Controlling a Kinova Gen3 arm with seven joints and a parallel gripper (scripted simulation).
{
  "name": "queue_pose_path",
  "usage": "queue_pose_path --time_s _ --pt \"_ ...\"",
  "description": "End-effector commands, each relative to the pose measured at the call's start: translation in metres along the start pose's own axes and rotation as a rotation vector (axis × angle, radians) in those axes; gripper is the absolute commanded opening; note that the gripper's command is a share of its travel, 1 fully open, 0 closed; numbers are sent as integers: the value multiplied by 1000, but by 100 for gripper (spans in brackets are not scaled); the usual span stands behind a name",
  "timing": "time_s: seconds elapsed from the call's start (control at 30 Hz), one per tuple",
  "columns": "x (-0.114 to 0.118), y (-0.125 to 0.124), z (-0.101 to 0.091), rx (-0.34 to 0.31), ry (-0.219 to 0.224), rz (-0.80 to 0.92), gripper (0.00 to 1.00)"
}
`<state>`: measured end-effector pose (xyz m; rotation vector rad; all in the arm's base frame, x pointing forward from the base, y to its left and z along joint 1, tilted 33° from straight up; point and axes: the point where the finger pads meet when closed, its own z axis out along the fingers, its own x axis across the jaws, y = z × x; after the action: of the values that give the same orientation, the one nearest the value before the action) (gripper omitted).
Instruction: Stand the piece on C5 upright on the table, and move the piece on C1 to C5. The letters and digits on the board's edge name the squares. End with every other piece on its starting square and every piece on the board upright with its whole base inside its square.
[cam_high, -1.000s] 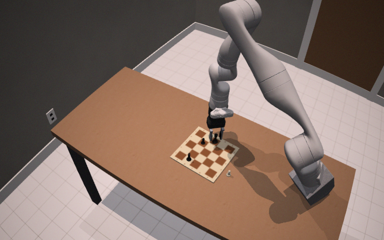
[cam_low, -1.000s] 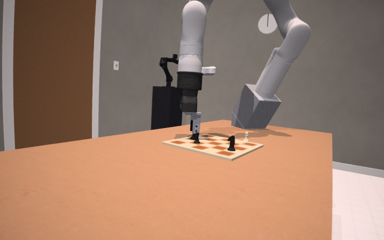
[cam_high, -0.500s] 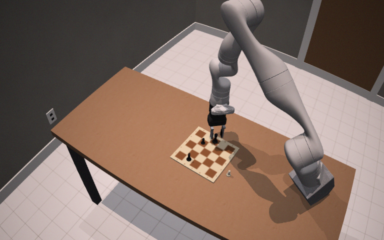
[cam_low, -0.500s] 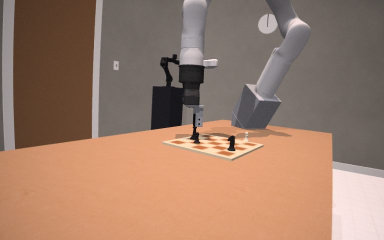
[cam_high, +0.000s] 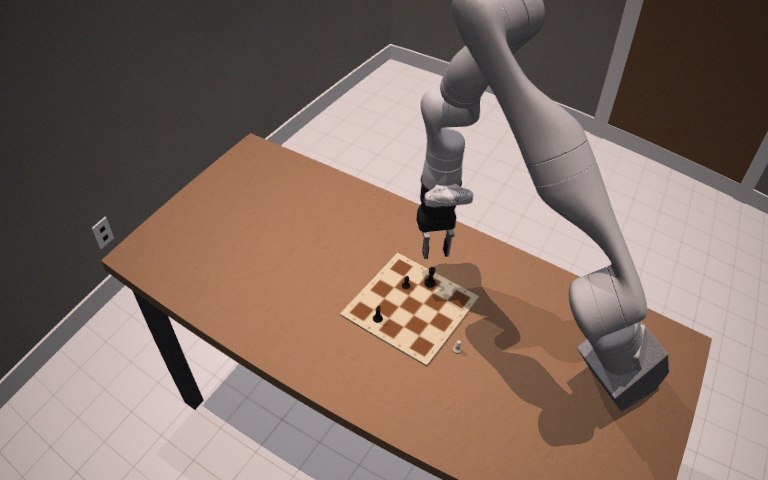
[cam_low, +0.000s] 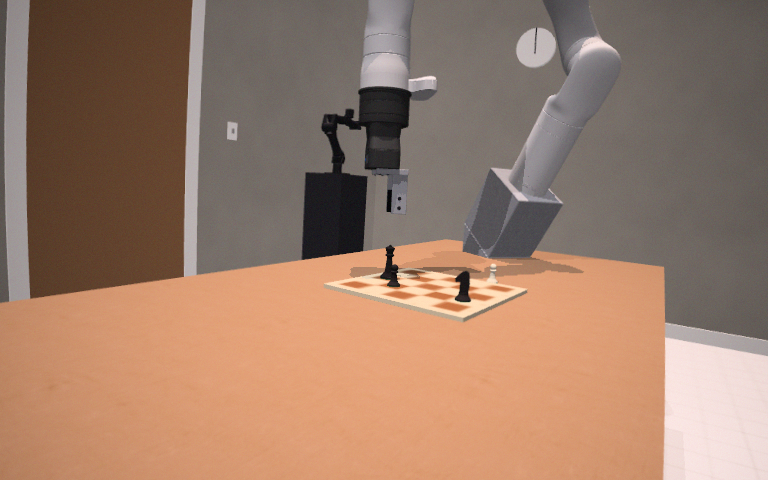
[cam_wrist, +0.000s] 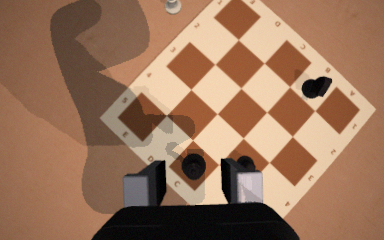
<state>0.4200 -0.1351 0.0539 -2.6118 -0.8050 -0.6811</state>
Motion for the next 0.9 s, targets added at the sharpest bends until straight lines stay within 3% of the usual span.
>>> queue_pose_path --time_s 0.0,0.1,0.13,0.87 --pt "0 5 -9 -17 0 0 79" --pt "0 5 -10 -17 0 0 79" --pt "0 5 -10 -17 0 0 100" --pt "0 5 -10 -17 0 0 100"
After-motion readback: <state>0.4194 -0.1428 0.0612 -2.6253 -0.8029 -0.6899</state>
